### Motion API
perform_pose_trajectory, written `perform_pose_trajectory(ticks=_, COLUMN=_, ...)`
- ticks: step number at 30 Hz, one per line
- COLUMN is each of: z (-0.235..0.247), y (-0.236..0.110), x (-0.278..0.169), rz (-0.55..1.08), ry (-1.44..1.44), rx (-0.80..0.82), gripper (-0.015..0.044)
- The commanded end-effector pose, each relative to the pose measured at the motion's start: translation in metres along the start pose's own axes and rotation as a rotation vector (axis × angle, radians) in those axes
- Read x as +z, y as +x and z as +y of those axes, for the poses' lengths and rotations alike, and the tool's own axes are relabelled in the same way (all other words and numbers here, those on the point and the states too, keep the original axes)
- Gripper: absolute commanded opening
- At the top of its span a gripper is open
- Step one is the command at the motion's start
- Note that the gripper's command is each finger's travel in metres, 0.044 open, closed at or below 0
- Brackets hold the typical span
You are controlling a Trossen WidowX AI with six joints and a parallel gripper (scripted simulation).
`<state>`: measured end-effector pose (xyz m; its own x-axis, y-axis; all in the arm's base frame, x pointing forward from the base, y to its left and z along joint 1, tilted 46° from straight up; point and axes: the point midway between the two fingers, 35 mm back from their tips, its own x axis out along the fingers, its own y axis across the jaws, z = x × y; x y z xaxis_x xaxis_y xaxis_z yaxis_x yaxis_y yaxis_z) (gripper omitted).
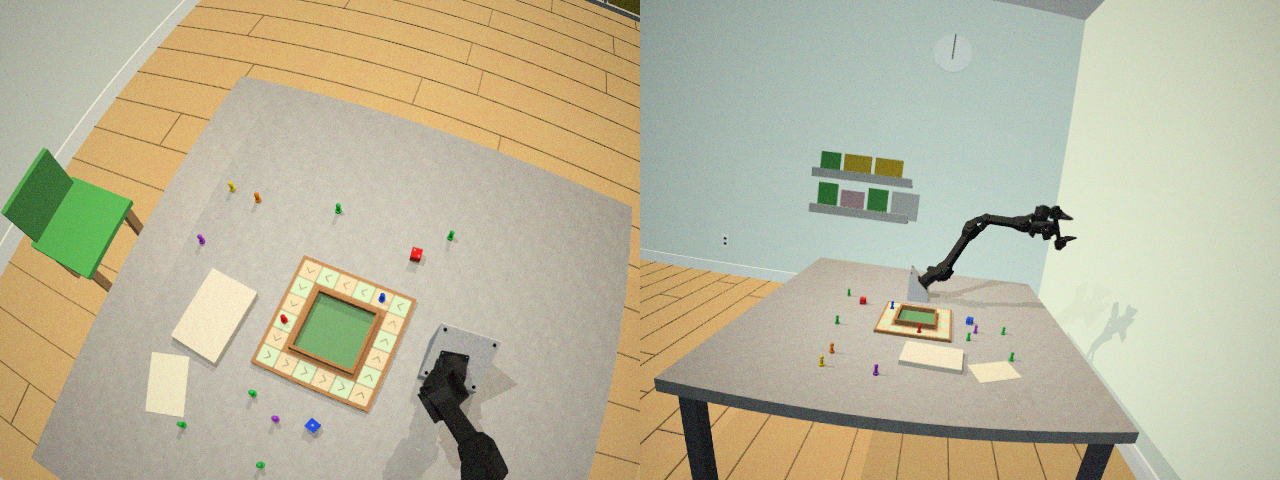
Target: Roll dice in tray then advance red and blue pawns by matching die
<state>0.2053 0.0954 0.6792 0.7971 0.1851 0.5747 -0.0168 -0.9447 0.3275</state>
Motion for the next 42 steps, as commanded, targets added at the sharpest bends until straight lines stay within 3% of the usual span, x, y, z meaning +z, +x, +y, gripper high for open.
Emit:
perform_pose_trajectory(ticks=1, z=0.0, y=0.0, x=0.001, rz=-0.002, ry=-0.007, rx=0.002, gripper=0.0374)
perform_pose_trajectory(ticks=5, z=0.0, y=0.01, x=0.023, rz=-0.048, ry=-0.157, rx=0.026, gripper=0.0275)
perform_pose_trajectory(ticks=15, z=-0.03, y=0.048, x=0.129, rz=-0.26, ry=-0.578, rx=-0.082, gripper=0.0275)
perform_pose_trajectory(ticks=24, z=-0.034, y=0.063, x=0.251, rz=-0.485, ry=-1.008, rx=-0.29, gripper=0.0275)
perform_pose_trajectory(ticks=33, z=-0.015, y=0.048, x=0.371, rz=-0.674, ry=-1.317, rx=-0.561, gripper=0.0275)
perform_pose_trajectory(ticks=42, z=0.018, y=0.002, x=0.483, rz=-0.819, ry=-1.501, rx=-0.885, gripper=0.0275)
